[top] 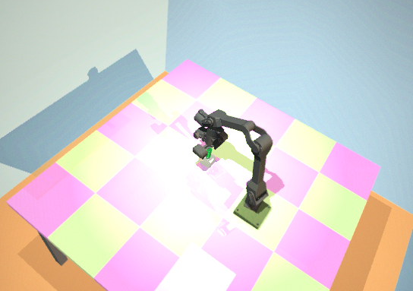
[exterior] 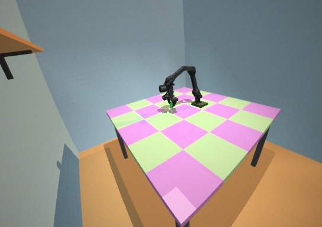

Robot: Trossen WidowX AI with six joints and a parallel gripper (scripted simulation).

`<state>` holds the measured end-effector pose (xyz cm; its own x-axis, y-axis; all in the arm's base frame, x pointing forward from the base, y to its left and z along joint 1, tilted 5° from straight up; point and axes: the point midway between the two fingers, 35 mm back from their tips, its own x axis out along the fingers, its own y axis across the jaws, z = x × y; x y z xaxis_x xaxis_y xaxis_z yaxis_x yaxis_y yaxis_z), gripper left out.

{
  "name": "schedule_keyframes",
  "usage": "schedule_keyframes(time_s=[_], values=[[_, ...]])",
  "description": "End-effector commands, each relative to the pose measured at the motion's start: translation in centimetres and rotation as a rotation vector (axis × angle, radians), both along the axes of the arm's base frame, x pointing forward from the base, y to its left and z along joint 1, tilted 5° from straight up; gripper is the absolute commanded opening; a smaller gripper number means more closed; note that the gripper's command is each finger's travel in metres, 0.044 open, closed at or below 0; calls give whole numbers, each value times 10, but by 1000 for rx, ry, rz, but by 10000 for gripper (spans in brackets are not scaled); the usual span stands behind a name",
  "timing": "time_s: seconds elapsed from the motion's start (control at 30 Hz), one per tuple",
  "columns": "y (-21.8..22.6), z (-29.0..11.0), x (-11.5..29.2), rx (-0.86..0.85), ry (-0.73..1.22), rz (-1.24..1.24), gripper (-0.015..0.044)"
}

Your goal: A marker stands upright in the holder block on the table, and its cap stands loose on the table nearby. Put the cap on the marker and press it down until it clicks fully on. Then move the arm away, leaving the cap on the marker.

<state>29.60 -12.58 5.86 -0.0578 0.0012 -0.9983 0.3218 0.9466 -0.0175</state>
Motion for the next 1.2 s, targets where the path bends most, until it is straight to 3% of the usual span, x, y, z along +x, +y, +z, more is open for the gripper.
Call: schedule_keyframes(time_s=[0.0, 0.1, 0.23, 0.4, 0.8, 1.17], values=[[-2, 27, 6, -5, -12, 0, 440], [-1, 64, 6, -5, -12, 0, 440], [0, 72, 5, -4, -12, 0, 440], [0, 63, 4, 3, -11, 169, 309], [0, 63, 4, 3, -11, 169, 0], [0, 61, 4, 3, -11, 169, 0]])
